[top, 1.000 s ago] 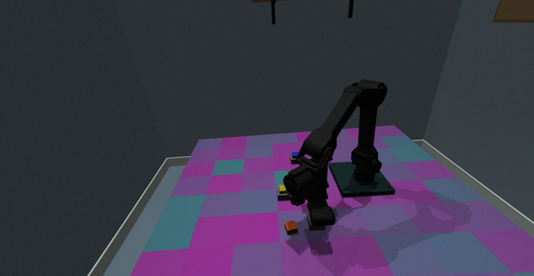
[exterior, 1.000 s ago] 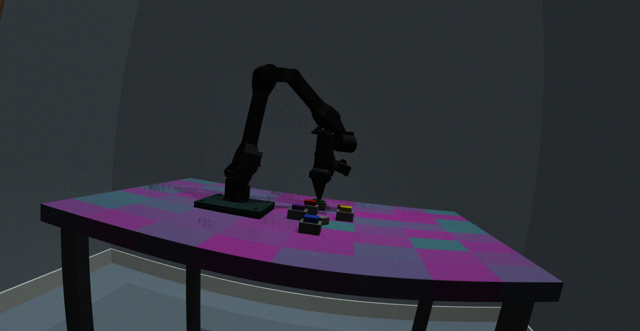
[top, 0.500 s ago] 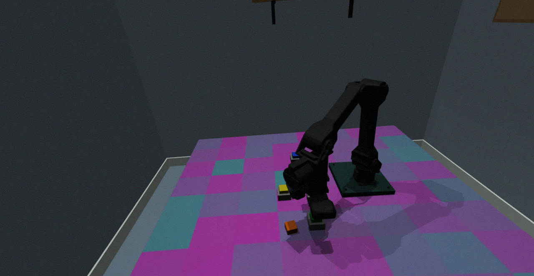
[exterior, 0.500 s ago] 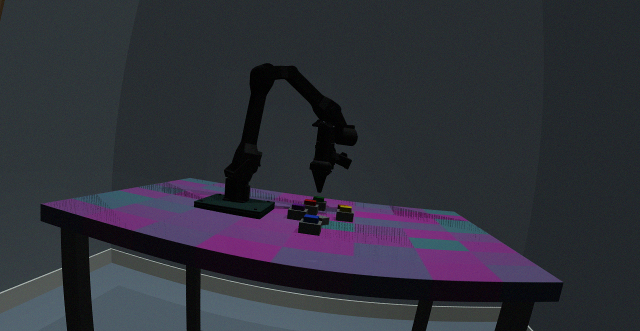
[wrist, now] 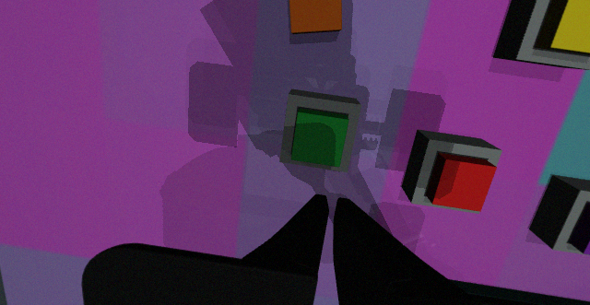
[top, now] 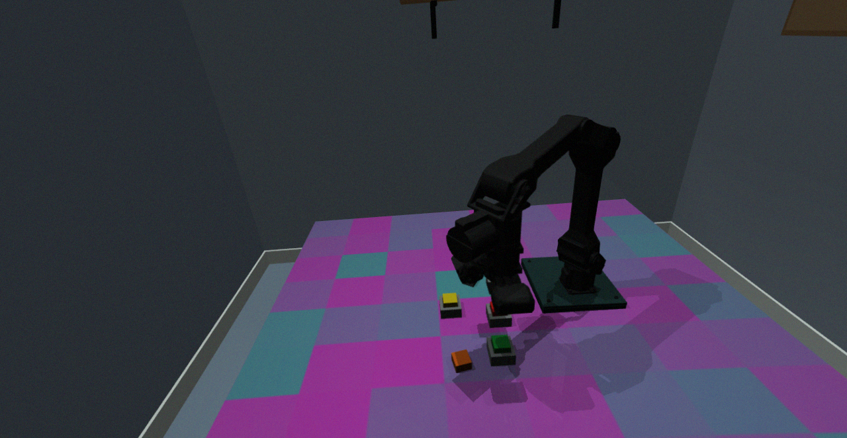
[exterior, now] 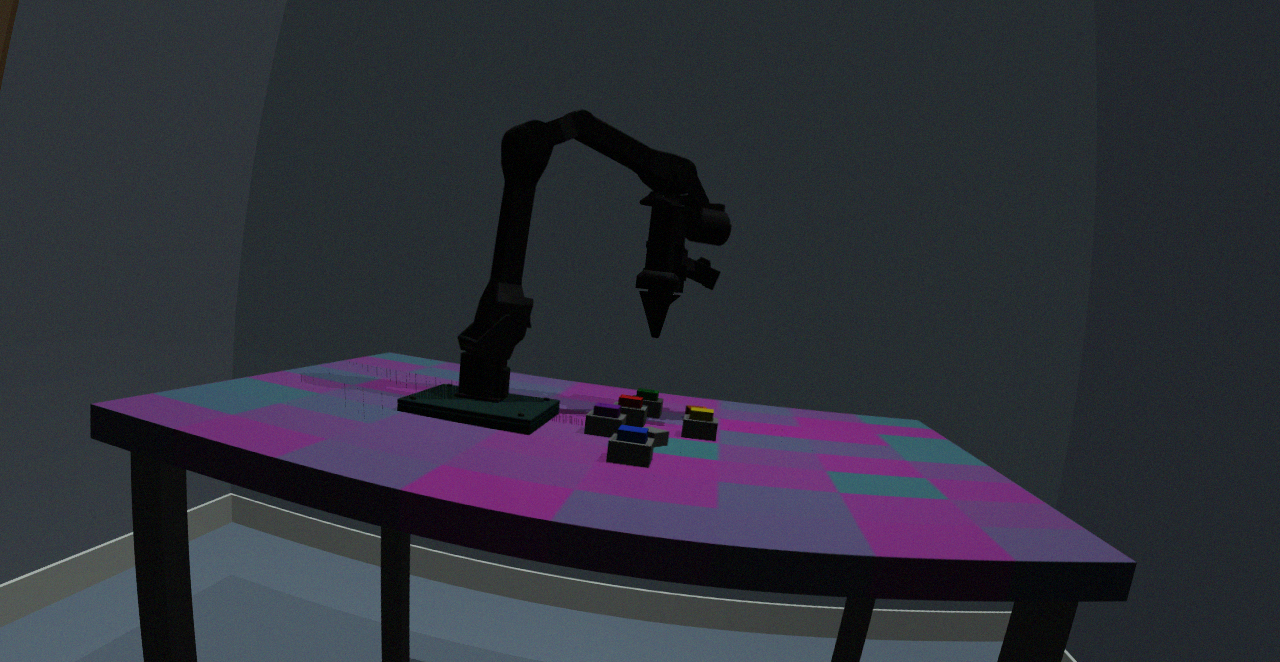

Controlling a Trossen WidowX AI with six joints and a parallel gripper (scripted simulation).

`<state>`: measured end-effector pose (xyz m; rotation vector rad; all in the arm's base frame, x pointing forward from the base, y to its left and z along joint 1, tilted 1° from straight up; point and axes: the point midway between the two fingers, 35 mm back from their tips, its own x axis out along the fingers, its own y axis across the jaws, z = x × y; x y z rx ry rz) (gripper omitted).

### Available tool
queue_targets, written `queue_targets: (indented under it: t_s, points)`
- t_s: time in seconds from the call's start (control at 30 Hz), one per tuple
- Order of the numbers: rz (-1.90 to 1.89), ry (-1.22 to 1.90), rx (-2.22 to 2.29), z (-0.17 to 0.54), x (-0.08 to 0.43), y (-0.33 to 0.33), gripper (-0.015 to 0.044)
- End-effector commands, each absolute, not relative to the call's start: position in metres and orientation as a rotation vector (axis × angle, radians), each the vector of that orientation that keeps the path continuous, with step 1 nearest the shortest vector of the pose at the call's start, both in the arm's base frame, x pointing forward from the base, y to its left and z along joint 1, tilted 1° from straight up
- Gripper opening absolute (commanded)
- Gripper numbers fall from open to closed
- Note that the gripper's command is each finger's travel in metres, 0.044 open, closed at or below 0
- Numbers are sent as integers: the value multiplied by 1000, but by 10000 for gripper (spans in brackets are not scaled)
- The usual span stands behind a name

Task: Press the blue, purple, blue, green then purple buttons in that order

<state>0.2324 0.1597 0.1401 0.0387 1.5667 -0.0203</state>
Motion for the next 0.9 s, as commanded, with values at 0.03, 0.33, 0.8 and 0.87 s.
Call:
queue_targets:
  t_s: [0.03, 0.33, 0.8, 0.87]
  points:
    - [-29, 1568, 40, 145, 238, 114, 20]
    - [-37, 1569, 33, 145, 215, 2, 20]
    - [-40, 1572, 30, 111, 190, -40, 20]
    - [-40, 1572, 30, 88, 188, -40, 20]
